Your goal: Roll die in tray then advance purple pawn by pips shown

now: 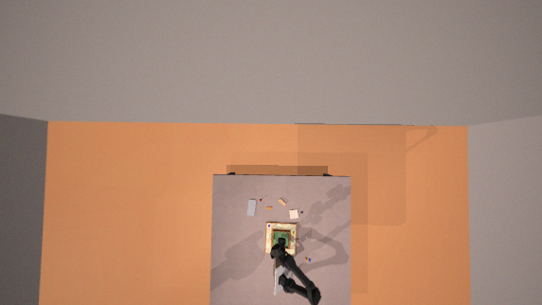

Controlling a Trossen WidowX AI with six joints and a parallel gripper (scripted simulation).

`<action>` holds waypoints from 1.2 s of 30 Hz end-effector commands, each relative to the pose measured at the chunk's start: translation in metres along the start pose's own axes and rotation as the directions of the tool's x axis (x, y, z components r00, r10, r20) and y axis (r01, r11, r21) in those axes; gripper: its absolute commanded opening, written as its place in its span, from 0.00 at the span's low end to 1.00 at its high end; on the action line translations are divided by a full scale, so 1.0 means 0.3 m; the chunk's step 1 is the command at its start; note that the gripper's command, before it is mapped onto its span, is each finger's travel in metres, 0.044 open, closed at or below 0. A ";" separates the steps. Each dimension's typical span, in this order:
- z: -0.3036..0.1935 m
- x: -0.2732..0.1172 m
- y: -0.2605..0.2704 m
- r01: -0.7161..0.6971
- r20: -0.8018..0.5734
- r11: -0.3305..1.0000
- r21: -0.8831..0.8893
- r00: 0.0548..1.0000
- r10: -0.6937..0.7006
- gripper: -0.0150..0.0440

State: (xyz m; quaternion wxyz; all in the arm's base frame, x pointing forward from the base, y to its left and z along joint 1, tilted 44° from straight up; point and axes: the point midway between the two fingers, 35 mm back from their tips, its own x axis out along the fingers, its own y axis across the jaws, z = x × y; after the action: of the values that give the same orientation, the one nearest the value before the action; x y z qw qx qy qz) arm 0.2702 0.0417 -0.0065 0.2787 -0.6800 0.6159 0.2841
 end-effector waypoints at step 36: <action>-0.027 0.028 0.024 0.004 0.743 0.998 -0.055 0.668 0.038 0.25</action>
State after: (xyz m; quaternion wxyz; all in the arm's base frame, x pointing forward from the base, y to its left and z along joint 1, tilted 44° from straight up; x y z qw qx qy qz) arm 0.2601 0.0261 -0.0180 0.4767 -0.5066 0.4633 0.5491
